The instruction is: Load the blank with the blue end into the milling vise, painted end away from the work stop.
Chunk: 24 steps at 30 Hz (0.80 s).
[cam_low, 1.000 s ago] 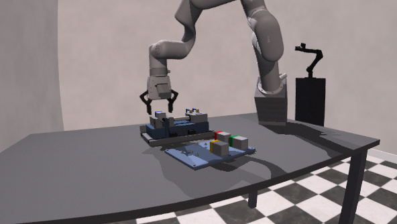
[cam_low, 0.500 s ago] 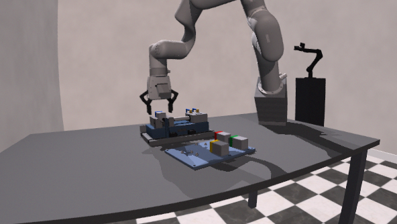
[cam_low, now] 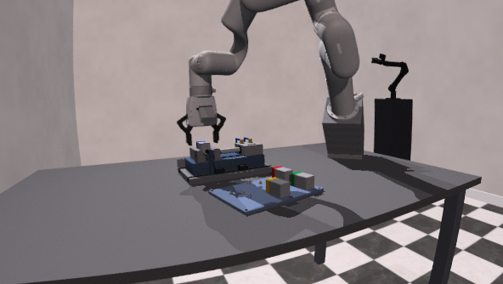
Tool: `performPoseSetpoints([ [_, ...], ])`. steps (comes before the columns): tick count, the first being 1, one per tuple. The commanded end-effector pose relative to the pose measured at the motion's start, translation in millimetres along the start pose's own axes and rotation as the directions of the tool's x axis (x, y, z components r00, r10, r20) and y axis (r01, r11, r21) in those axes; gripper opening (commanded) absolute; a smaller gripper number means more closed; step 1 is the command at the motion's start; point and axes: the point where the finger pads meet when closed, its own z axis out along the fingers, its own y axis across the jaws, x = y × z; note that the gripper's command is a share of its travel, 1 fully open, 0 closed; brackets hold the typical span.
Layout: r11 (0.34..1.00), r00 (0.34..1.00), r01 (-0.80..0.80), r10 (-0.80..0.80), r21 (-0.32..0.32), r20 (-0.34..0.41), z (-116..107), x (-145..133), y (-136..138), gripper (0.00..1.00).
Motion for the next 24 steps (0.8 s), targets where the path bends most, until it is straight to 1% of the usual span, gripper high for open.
performPoseSetpoints([
  [1, 1.0, 1.0, 0.001, -0.001, -0.003, 0.002, -1.1, -0.4, 1.2, 1.0],
  [24, 1.0, 1.0, 0.001, -0.001, -0.002, 0.001, -5.9, -0.4, 1.2, 1.0],
])
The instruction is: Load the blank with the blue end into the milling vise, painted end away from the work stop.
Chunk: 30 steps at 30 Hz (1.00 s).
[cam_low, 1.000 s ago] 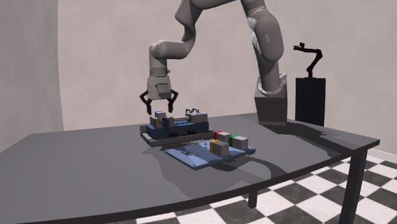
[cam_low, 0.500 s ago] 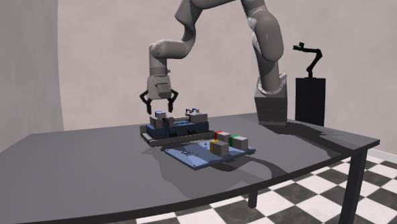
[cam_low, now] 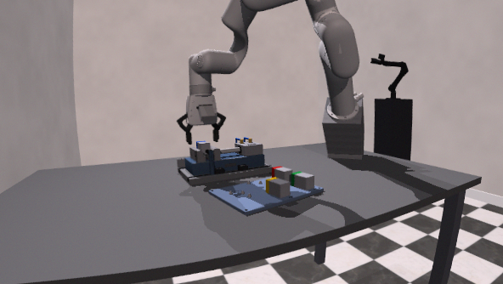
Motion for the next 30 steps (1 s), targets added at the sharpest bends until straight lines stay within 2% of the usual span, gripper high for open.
performPoseSetpoints([
  [1, 1.0, 1.0, 0.001, -0.001, -0.003, 0.002, -2.5, -0.4, 1.3, 1.0],
  [30, 1.0, 1.0, 0.001, -0.001, -0.003, 0.002, -6.9, -0.4, 1.3, 1.0],
])
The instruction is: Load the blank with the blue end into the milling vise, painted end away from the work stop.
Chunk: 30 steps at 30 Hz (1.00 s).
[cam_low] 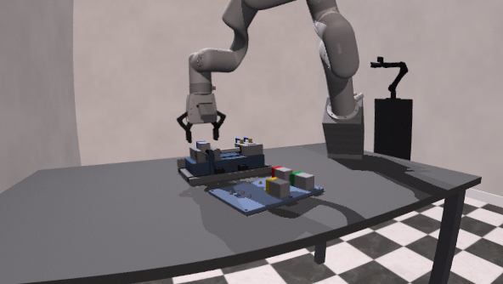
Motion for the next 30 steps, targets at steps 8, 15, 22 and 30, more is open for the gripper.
performPoseSetpoints([
  [8, 1.0, 1.0, 0.001, -0.001, -0.003, 0.002, -4.1, -0.4, 1.3, 1.0],
  [15, 1.0, 1.0, 0.001, -0.001, -0.003, 0.002, -4.1, -0.4, 1.3, 1.0],
  [22, 1.0, 1.0, 0.001, -0.001, -0.003, 0.002, -6.1, -0.4, 1.3, 1.0],
  [30, 1.0, 1.0, 0.001, -0.001, -0.003, 0.002, -7.0, -0.4, 1.3, 1.0],
])
